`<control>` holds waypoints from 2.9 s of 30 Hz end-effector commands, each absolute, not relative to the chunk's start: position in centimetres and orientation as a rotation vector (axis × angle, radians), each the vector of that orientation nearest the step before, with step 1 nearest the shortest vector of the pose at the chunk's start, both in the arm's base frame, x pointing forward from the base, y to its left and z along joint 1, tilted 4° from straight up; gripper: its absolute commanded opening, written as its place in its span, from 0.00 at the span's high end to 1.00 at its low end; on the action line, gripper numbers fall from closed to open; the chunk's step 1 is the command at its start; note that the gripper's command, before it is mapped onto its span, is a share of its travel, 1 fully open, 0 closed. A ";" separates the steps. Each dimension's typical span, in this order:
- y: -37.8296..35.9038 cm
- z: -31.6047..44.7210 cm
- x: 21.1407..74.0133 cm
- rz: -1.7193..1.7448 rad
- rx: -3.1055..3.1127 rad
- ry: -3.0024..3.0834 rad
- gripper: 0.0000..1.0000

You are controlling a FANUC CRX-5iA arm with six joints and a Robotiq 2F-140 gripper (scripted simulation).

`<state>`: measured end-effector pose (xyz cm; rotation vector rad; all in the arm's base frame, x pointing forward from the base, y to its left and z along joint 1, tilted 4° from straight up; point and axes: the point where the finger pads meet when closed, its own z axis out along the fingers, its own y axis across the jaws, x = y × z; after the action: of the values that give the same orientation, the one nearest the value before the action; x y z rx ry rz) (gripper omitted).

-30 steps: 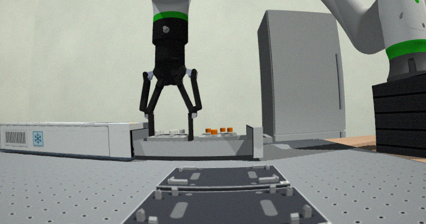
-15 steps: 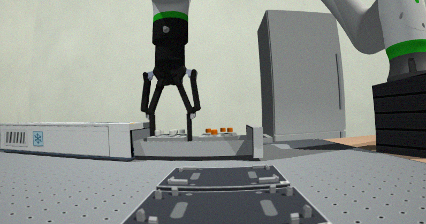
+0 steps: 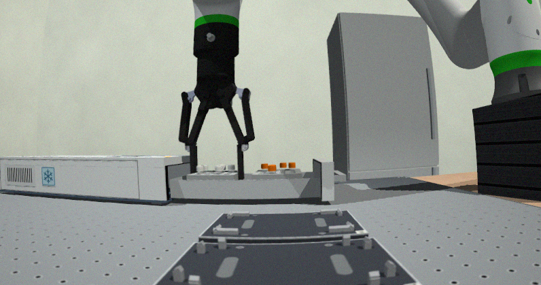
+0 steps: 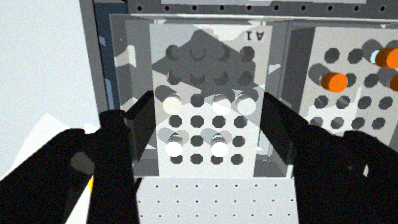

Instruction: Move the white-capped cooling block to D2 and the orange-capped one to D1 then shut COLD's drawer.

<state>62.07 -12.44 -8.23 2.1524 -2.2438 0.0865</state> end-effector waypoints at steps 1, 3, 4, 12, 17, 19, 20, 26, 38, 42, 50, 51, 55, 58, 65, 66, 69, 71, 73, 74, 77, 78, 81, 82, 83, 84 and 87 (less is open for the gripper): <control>-12.5 -8.1 62.1 0.089 2.153 -2.244 0.76; -12.5 -8.1 62.1 0.089 2.153 -2.244 0.79; -12.5 -8.1 62.1 0.089 2.153 -2.244 0.79; -12.5 -8.1 62.1 0.089 2.153 -2.244 0.90; -12.5 -8.1 62.1 0.089 2.153 -2.244 0.90; -12.5 -8.1 62.1 0.089 2.153 -2.244 0.90; -12.5 -8.1 62.1 0.089 2.153 -2.244 0.90; -12.5 -8.1 62.1 0.089 2.153 -2.244 0.90; -12.5 -8.1 62.1 0.089 2.153 -2.244 0.90; -12.5 -8.1 62.1 0.089 2.153 -2.244 0.90; -12.4 -7.9 62.1 0.089 2.153 -2.244 0.90; -12.4 -7.8 62.1 0.089 2.153 -2.244 0.90; -12.4 -7.7 62.1 0.089 2.153 -2.244 0.90; -12.4 -7.7 62.1 0.089 2.153 -2.244 0.90; -12.4 -7.4 62.1 0.089 2.153 -2.244 0.90; -12.4 -7.4 62.1 0.089 2.153 -2.244 0.90; -12.4 -7.3 62.1 0.089 2.153 -2.244 0.90; -12.4 -7.2 62.1 0.089 2.153 -2.244 0.90; -12.4 -7.2 62.1 0.089 2.153 -2.244 0.90; -12.4 -7.2 62.1 0.089 2.153 -2.244 0.90; -12.4 -7.1 62.1 0.089 2.153 -2.244 0.90; -12.4 -7.1 62.1 0.089 2.153 -2.244 0.90; -12.4 -6.8 62.1 0.089 2.153 -2.244 0.90; -12.4 -6.6 62.1 0.089 2.153 -2.244 0.90; -12.3 -6.5 62.1 0.089 2.153 -2.244 0.90; -12.3 -6.4 62.1 0.089 2.153 -2.244 0.90; -12.3 -6.0 62.1 0.089 2.153 -2.244 0.90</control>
<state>62.01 -12.32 -6.32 2.1521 -2.2438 0.0858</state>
